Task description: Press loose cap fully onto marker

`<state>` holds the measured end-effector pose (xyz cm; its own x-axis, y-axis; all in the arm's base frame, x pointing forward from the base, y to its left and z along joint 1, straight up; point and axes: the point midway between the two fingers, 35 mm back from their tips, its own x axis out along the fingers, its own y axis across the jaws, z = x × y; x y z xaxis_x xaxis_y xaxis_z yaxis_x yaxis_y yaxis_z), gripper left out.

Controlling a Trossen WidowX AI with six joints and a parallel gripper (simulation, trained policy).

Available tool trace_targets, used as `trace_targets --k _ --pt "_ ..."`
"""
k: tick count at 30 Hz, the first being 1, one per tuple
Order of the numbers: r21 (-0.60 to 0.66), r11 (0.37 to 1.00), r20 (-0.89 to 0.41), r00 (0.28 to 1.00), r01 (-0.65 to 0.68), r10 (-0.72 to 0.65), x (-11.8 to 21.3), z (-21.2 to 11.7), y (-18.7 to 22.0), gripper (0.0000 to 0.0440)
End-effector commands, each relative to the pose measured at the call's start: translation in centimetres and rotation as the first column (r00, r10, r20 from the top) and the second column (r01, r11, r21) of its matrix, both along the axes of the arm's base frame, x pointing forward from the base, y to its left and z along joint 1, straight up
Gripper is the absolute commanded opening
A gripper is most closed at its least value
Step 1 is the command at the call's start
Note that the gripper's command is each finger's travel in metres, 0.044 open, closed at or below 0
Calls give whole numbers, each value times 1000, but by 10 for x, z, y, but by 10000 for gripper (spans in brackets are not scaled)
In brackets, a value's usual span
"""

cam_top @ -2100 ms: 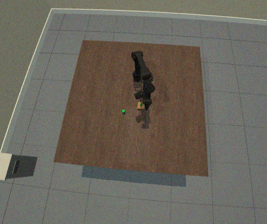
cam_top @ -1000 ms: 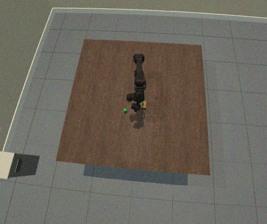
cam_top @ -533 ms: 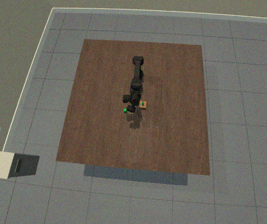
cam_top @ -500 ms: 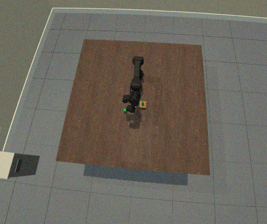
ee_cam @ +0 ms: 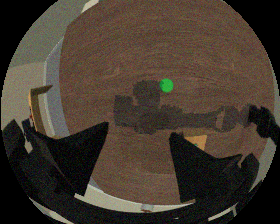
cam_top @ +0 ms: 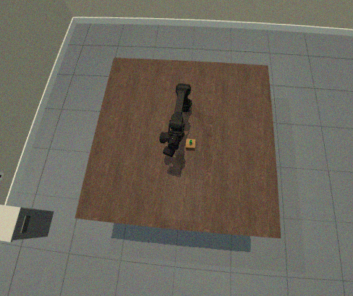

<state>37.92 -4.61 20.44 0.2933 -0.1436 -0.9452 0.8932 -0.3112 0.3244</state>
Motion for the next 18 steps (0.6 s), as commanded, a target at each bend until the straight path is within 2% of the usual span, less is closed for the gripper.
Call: trace_targets --k 1,18 --pt "13 1000 -23 1000 20 -19 1 -6 -5 327" --pt "53 992 -140 985 113 -105 -2 -37 -30 325"
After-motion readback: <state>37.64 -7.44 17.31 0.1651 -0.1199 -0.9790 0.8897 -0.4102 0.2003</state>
